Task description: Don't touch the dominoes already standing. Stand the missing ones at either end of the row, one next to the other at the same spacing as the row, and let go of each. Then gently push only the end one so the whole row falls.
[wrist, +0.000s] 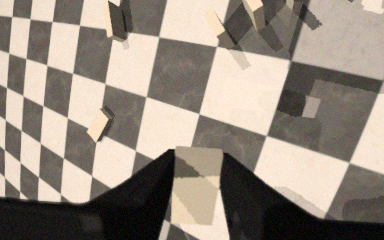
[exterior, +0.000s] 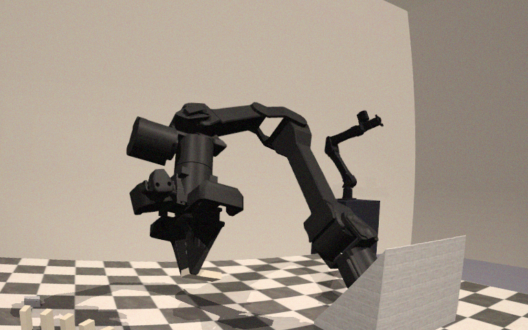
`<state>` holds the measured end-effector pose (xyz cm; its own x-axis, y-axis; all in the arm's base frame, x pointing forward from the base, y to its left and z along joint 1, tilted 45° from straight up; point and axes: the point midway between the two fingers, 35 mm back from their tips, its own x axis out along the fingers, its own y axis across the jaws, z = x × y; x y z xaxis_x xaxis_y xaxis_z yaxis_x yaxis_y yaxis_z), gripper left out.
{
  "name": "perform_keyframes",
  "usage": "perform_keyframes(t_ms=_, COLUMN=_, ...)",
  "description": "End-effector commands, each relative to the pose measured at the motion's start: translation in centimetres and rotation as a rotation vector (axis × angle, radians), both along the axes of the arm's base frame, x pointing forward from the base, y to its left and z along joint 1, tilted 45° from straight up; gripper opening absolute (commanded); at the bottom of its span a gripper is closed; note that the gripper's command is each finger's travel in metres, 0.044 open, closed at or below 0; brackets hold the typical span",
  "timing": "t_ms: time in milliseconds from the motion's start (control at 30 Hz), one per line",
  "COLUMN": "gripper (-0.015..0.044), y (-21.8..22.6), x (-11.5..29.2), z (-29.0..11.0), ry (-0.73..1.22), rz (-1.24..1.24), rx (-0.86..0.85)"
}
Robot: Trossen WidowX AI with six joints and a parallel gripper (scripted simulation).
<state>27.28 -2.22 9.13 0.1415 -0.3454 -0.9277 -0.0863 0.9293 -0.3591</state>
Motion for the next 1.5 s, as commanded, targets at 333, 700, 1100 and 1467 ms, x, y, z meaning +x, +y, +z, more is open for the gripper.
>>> perform_keyframes(t_ms=333, gripper=0.0107, y=-0.4, x=0.4, z=-0.9, ry=-0.192, rz=0.104, rx=0.148)
perform_keyframes(t_ms=700, gripper=0.0107, y=-0.8, x=0.7, z=-0.9, ry=-0.380, rz=0.219, rx=0.206)
perform_keyframes(t_ms=1100, gripper=0.0107, y=-1.2, x=0.6, z=-0.1, ry=-0.596, rz=0.371, rx=0.197)
perform_keyframes(t_ms=1467, gripper=0.0107, y=-1.5, x=0.0, z=0.9, ry=-0.786, rz=0.526, rx=0.121)
